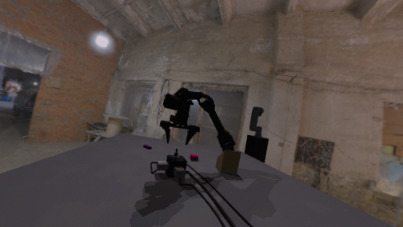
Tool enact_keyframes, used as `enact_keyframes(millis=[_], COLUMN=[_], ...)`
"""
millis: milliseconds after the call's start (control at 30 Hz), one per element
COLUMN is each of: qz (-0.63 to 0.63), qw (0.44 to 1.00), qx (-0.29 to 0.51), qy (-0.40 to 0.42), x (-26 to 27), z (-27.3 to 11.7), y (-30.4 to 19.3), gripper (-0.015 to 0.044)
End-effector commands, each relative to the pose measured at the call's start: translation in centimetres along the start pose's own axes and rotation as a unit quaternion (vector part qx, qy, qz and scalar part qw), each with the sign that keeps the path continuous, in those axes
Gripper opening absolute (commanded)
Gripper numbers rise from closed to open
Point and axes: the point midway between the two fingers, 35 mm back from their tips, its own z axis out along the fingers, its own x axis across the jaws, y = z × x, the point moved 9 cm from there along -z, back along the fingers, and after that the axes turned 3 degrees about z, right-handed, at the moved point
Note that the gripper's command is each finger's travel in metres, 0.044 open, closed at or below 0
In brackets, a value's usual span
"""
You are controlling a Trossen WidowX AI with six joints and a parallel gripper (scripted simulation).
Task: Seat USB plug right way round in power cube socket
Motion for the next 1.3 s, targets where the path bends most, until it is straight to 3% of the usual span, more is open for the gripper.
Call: enact_keyframes(millis=[0, 1200, 1267], qz=[0.004, 0.004, 0.007], qw=[1.000, 1.000, 1.000], qx=[-0.006, -0.007, -0.004], qy=[-0.001, -0.001, -0.001], x=[-0.2, -0.2, -0.2], z=[0.1, 3.1, 2.9], y=[0.1, 0.2, 0.2], gripper=[0.0440, 0.0440, 0.0387])
